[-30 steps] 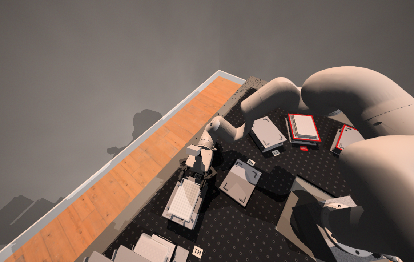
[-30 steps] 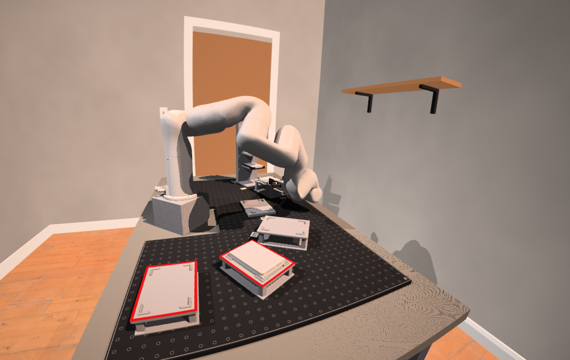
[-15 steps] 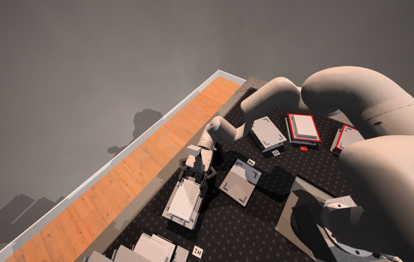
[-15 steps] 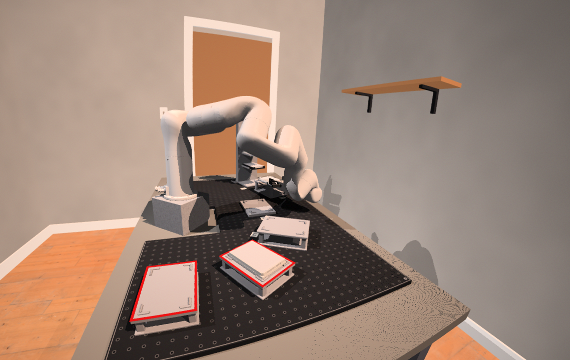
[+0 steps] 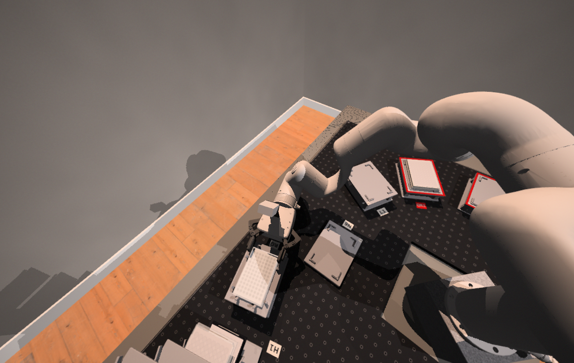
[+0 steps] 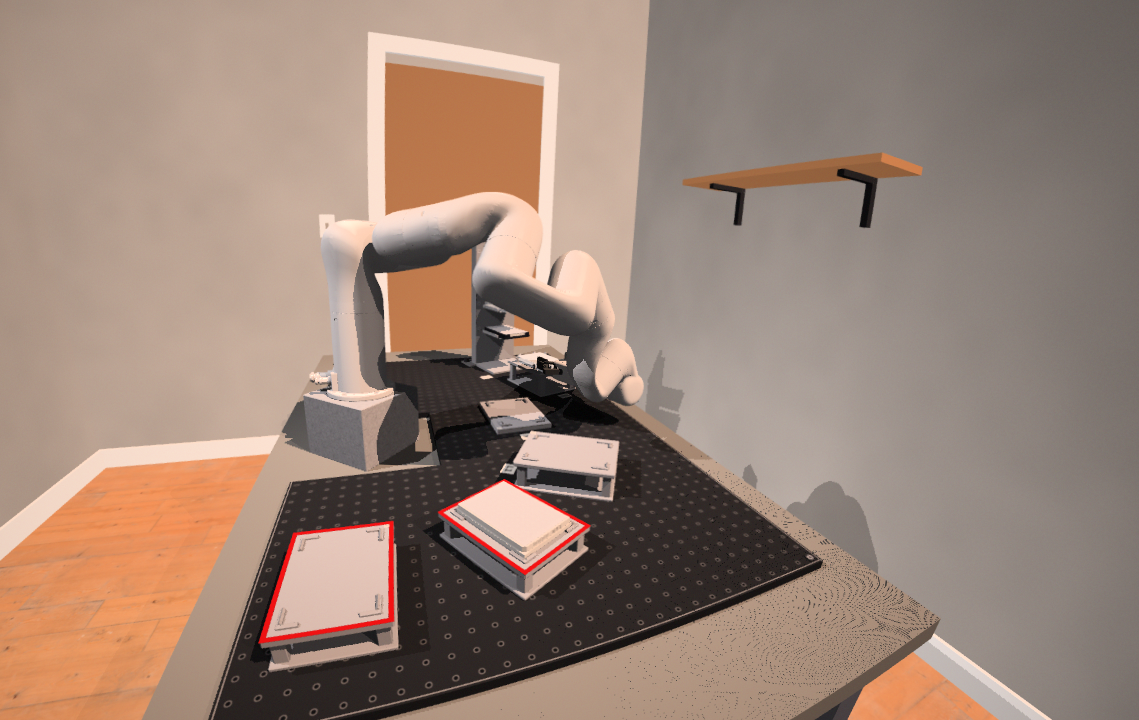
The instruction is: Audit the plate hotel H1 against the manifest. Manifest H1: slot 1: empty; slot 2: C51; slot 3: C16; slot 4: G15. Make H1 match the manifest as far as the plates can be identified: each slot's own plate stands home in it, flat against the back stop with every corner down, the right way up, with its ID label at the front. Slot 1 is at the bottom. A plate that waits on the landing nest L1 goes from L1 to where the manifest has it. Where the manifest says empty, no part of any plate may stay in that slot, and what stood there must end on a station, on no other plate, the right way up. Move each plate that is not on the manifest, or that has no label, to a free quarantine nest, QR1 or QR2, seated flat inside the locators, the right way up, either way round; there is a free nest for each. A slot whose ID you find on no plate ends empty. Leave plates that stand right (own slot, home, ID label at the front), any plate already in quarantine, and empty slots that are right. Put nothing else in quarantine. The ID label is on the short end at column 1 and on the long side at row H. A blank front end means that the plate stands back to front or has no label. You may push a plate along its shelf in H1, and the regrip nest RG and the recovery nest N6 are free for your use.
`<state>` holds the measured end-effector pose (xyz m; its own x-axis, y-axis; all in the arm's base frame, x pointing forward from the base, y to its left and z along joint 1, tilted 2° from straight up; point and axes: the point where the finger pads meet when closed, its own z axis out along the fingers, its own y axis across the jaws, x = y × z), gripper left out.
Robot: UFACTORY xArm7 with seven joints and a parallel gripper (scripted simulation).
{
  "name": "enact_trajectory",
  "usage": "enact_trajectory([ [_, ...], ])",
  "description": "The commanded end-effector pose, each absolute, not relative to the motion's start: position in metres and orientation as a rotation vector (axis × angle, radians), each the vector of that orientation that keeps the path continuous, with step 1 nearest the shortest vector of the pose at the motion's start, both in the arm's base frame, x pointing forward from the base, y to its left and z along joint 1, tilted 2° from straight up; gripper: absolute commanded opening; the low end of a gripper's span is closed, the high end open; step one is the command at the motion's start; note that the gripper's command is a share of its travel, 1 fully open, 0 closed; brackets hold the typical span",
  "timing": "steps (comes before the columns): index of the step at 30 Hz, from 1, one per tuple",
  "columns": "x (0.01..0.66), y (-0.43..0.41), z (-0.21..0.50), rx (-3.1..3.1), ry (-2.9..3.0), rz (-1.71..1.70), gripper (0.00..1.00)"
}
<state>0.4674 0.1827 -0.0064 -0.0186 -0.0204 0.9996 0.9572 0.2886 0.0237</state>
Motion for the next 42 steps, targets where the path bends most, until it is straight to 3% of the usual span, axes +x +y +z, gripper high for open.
enact_trajectory([
  [1, 0.469, 0.183, -0.005, -0.967, -1.339, -1.016, 1.0],
  [42, 0.479, 0.149, -0.005, -0.967, -1.339, -1.016, 1.0],
])
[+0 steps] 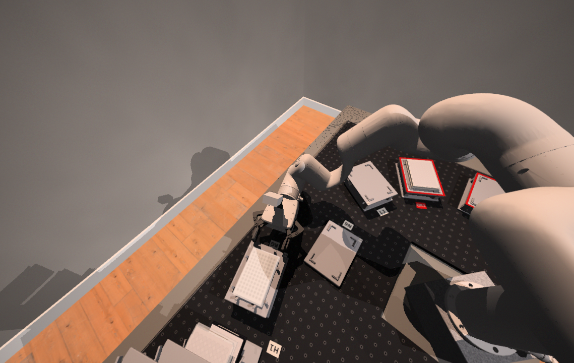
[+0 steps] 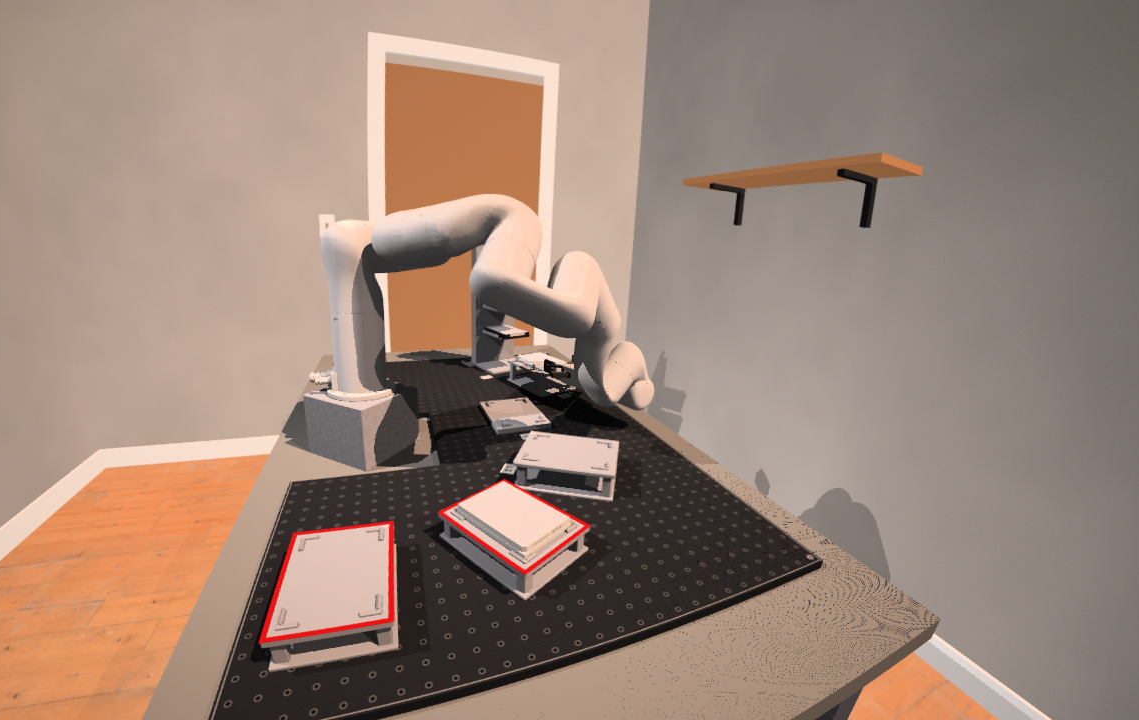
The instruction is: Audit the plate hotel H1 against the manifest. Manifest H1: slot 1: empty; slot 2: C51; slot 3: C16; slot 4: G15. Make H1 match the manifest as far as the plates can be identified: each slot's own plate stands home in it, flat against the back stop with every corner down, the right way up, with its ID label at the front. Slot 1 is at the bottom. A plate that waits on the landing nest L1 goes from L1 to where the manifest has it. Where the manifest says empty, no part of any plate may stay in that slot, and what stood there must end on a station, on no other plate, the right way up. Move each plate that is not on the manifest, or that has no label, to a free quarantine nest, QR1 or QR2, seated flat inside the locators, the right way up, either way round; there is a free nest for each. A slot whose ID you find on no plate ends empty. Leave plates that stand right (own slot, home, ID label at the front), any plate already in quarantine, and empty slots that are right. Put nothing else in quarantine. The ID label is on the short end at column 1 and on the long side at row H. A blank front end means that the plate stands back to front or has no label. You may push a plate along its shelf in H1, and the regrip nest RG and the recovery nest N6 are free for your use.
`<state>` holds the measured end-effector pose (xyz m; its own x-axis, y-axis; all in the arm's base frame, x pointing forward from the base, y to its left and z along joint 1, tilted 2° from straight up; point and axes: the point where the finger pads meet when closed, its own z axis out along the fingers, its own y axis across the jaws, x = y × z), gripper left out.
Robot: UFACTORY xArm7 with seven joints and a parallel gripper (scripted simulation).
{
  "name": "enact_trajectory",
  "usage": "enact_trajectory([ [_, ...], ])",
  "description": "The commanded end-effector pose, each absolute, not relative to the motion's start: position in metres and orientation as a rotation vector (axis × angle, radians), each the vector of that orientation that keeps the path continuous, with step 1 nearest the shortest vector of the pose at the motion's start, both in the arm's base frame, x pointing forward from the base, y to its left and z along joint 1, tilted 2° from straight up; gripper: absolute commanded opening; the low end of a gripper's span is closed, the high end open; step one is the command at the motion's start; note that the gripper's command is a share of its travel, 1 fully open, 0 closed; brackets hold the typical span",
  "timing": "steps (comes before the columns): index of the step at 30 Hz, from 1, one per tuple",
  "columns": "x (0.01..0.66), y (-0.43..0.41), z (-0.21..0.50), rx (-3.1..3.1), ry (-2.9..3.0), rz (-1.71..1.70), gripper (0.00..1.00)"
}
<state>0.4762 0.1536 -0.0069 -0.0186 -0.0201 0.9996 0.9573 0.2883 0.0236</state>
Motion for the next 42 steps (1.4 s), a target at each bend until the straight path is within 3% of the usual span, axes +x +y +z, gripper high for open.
enact_trajectory([
  [1, 0.479, 0.148, -0.005, -0.967, -1.339, -1.016, 1.0],
  [42, 0.486, 0.126, 0.002, -0.967, -1.339, -1.016, 1.0],
])
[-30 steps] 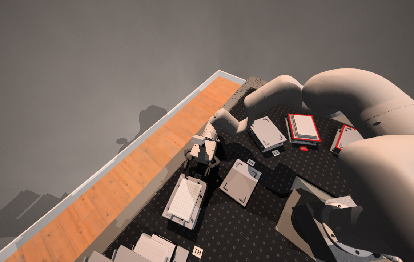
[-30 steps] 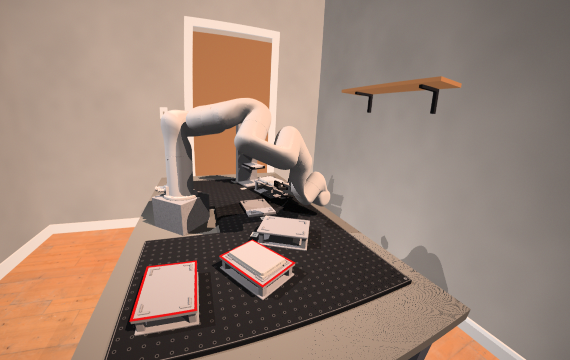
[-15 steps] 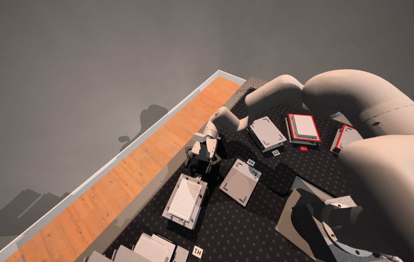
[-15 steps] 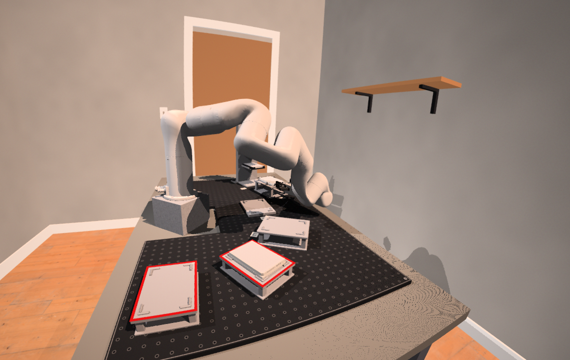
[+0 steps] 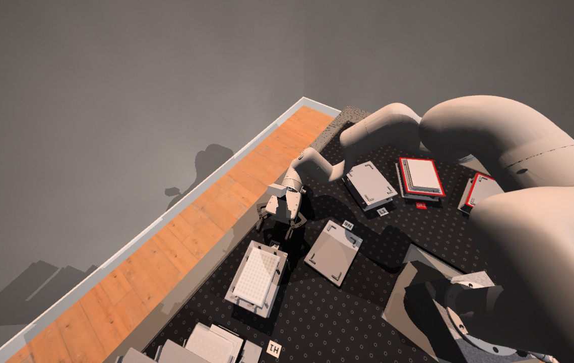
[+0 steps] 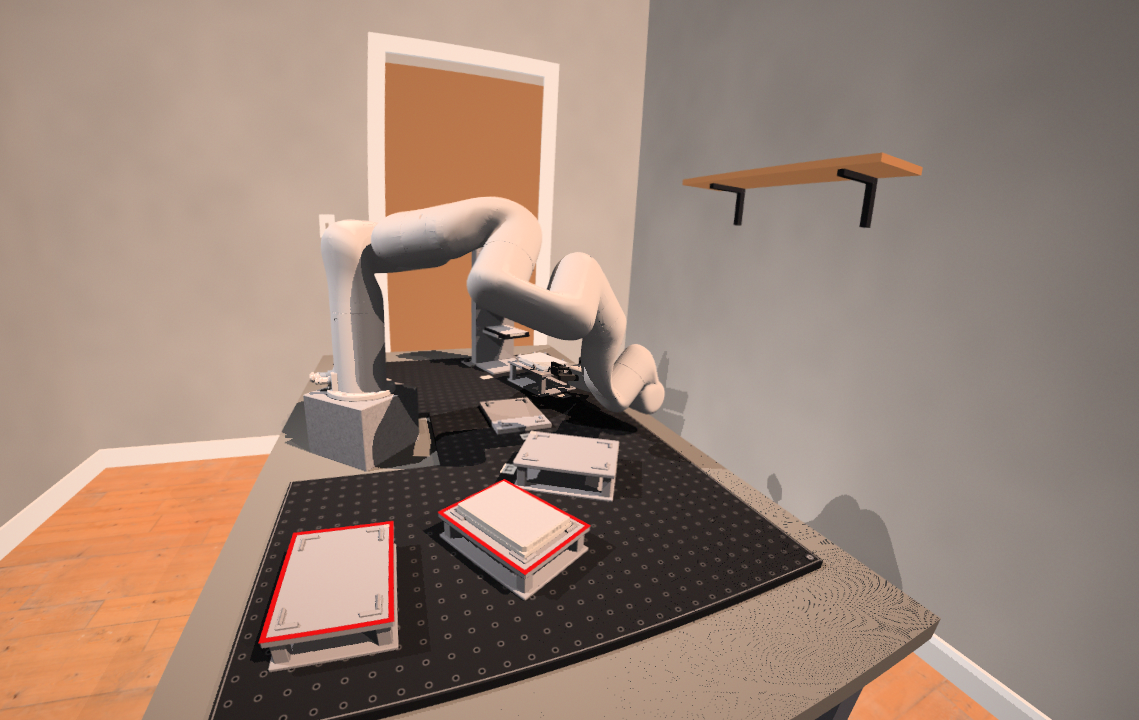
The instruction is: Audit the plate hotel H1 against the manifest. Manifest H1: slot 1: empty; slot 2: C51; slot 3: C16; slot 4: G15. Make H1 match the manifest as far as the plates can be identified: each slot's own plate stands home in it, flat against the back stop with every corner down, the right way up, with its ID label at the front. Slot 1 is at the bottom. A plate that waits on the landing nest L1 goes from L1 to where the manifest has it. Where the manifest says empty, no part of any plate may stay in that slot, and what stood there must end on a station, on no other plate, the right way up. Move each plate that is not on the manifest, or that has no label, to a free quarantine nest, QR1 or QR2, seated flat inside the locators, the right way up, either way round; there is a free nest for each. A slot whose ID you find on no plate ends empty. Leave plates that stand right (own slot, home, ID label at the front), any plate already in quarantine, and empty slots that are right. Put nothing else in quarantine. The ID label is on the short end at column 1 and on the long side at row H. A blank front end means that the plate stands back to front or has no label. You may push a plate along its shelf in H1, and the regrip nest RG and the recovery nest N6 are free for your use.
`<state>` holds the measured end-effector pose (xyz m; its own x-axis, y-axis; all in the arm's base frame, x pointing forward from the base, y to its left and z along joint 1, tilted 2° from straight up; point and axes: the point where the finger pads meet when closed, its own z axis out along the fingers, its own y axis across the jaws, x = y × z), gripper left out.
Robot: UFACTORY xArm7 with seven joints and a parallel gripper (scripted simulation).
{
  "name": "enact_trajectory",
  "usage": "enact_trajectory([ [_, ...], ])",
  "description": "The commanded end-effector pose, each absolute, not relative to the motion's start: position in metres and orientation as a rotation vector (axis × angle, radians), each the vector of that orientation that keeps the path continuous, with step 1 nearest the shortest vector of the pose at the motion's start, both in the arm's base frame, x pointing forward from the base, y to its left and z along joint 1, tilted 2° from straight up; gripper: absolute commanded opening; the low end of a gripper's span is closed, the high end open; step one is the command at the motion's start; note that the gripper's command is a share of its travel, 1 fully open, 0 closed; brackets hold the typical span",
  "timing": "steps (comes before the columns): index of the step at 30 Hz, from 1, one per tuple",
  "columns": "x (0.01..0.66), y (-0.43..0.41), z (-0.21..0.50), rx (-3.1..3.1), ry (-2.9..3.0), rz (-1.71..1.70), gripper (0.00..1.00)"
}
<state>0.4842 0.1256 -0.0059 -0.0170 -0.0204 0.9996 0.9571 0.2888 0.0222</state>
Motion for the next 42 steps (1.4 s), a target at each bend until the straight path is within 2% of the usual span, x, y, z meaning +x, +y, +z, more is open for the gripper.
enact_trajectory([
  [1, 0.485, 0.126, 0.005, -0.967, -1.339, -1.016, 1.0],
  [42, 0.481, 0.132, 0.103, -0.967, -1.34, -1.016, 1.0],
])
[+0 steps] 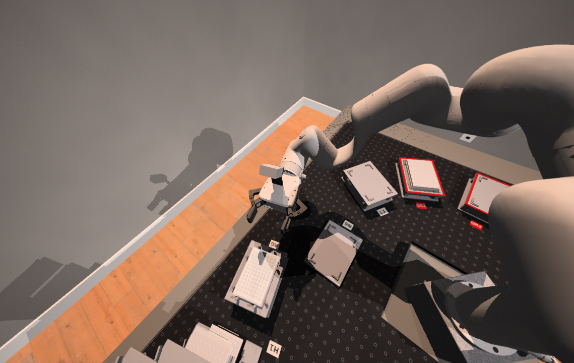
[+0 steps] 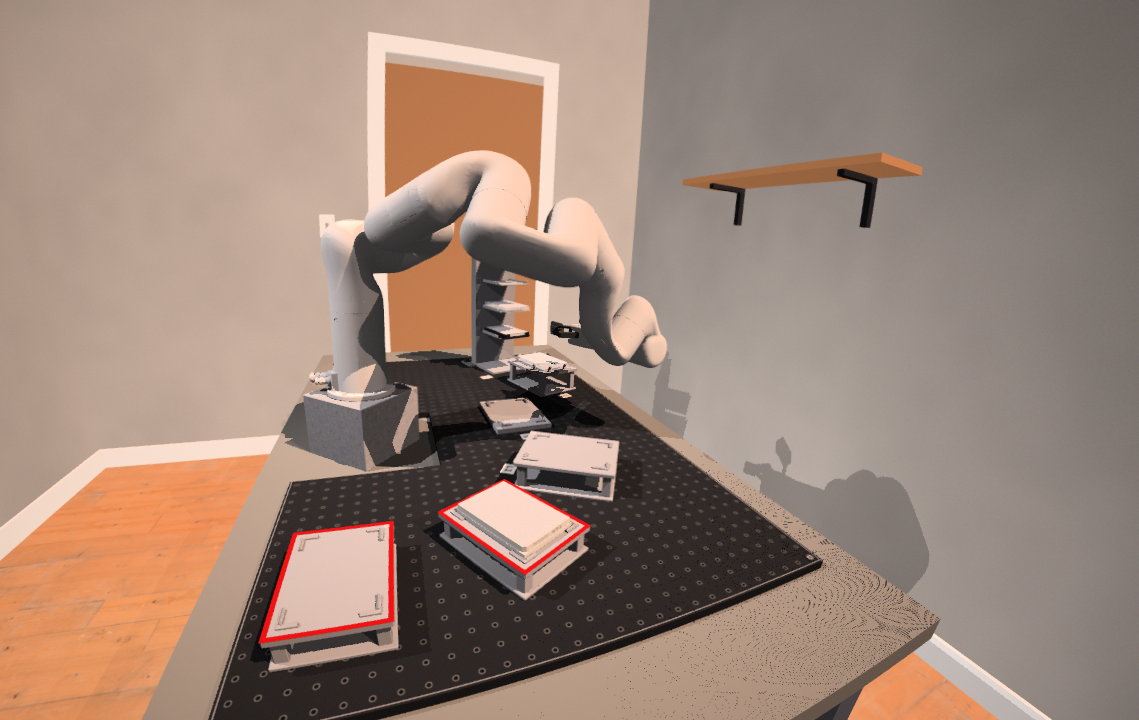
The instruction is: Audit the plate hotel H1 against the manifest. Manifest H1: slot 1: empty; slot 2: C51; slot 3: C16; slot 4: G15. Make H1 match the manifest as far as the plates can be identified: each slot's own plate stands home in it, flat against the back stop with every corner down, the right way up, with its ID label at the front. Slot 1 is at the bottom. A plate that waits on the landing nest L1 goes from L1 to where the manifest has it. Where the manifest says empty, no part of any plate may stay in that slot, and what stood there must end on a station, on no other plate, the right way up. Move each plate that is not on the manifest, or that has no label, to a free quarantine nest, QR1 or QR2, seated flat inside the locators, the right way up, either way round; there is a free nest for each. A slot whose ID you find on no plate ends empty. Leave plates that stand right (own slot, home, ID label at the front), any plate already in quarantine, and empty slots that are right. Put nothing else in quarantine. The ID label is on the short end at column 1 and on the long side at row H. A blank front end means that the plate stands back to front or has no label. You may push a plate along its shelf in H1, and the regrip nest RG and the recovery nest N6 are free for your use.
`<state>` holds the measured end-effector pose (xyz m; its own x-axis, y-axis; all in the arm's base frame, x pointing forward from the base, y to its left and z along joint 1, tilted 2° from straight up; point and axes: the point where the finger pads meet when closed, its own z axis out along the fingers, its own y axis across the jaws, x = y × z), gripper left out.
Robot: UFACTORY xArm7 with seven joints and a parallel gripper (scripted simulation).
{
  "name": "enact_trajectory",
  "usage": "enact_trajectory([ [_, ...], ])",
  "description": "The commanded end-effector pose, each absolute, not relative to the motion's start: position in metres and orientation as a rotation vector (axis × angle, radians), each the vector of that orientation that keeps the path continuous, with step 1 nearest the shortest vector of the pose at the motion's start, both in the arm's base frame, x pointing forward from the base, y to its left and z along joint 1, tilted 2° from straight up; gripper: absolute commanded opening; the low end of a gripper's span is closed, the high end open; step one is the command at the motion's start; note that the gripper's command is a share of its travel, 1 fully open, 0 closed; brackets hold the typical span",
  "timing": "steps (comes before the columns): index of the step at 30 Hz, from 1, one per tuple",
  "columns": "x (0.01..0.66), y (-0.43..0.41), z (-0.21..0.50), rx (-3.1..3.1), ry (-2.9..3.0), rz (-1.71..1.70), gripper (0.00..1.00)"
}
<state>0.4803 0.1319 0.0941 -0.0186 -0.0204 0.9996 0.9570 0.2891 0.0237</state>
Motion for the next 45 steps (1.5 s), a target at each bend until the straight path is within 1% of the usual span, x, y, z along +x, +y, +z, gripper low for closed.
enact_trajectory([
  [1, 0.481, 0.133, 0.106, -0.967, -1.34, -1.016, 1.0],
  [11, 0.48, 0.134, 0.127, -0.967, -1.34, -1.016, 1.0],
  [22, 0.48, 0.134, 0.127, -0.967, -1.34, -1.016, 1.0],
  [45, 0.48, 0.134, 0.127, -1.183, -1.625, -0.872, 1.0],
])
